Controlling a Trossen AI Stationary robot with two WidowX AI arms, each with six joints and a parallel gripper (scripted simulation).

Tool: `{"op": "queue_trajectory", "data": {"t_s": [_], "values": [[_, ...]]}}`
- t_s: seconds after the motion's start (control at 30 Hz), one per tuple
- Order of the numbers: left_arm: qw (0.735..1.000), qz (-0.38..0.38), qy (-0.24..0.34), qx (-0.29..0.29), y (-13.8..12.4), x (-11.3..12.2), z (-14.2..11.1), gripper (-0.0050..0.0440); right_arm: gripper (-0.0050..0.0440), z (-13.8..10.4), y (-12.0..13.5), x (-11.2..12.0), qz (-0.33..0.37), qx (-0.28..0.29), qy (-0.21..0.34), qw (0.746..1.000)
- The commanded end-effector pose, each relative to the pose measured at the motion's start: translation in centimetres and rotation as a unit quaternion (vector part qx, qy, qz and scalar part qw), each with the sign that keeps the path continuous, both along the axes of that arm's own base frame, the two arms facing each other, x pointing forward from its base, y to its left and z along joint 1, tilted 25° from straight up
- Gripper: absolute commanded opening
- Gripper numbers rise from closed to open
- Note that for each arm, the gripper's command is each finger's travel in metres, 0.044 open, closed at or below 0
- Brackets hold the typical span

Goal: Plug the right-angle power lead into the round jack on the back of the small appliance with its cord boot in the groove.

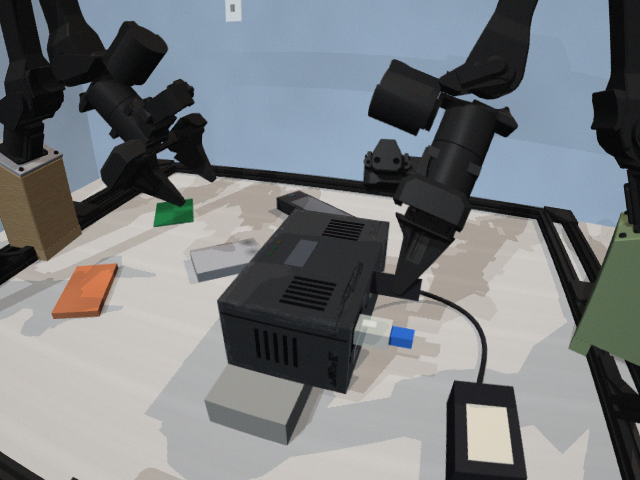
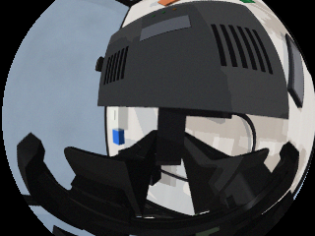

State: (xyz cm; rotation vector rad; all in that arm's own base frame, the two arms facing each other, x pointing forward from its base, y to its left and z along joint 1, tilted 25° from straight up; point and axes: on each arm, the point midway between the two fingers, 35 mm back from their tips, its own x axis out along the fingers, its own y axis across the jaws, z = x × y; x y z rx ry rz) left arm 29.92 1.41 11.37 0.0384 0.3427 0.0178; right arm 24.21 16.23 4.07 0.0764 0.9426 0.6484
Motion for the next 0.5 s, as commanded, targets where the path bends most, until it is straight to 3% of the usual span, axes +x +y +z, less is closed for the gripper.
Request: {"op": "queue_trajectory", "data": {"t_s": [0.0, 0.23, 0.47], "values": [[1.000, -0.001, 0.000, -0.001, -0.05, 0.00, 0.00, 0.0400, 0.0000, 0.11, 0.17, 0.18, 0.003, 0.001, 0.000, 1.000], [1.000, -0.001, 0.000, -0.001, -0.05, 0.00, 0.00, 0.0400, 0.0000, 0.16, 0.22, 0.31, 0.004, 0.002, 0.000, 1.000], [1.000, -0.001, 0.000, -0.001, -0.05, 0.00, 0.00, 0.0400, 0.0168, 0.04, 0.06, 0.14, 0.001, 0.000, 0.001, 1.000]]}}
